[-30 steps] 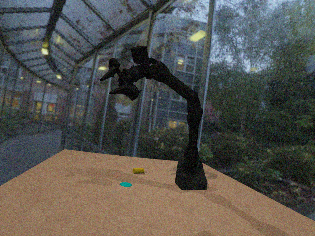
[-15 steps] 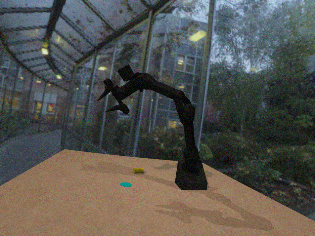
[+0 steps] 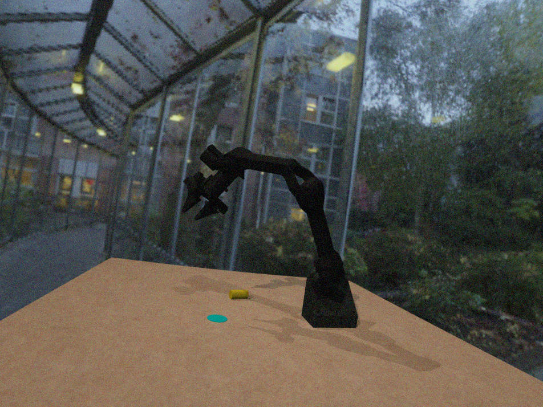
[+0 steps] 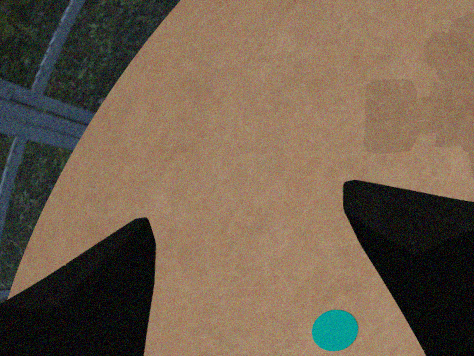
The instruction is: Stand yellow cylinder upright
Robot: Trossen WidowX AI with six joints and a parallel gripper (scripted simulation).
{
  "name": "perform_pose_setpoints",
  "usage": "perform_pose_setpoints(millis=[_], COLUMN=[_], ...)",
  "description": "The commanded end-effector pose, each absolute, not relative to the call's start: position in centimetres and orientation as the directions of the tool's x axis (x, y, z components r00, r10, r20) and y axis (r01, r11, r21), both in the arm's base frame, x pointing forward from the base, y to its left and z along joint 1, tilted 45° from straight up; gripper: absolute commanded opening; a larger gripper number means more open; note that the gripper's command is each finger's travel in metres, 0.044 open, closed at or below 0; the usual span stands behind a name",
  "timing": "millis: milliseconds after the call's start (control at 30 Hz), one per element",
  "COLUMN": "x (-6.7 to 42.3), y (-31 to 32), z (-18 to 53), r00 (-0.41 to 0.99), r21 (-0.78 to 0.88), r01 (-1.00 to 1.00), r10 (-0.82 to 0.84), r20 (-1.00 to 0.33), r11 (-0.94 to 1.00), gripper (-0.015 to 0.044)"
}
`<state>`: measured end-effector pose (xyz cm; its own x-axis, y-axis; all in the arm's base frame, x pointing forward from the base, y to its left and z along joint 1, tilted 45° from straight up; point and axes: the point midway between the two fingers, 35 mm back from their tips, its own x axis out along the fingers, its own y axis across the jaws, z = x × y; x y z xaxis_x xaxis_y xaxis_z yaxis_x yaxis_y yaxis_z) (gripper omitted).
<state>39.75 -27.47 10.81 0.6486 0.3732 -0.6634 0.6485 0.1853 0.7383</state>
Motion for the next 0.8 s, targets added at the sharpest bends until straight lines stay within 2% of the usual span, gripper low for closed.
perform_pose_setpoints(millis=[0, 367, 633, 767], x=[36.2, 29.5, 24.1, 23.6], y=[-27.2, -24.9, -22.0, -21.7], z=[4.3, -3.8, -7.9, -8.2], r00=[0.522, 0.307, 0.148, 0.133], r21=[0.672, 0.619, 0.647, 0.651], r01=[0.581, 0.233, -0.142, -0.18], r10=[0.424, 0.547, 0.662, 0.674], r20=[-0.74, -0.779, -0.735, -0.727], r11=[0.46, 0.75, 0.749, 0.738], gripper=[0.0309, 0.0309, 0.0309, 0.0309])
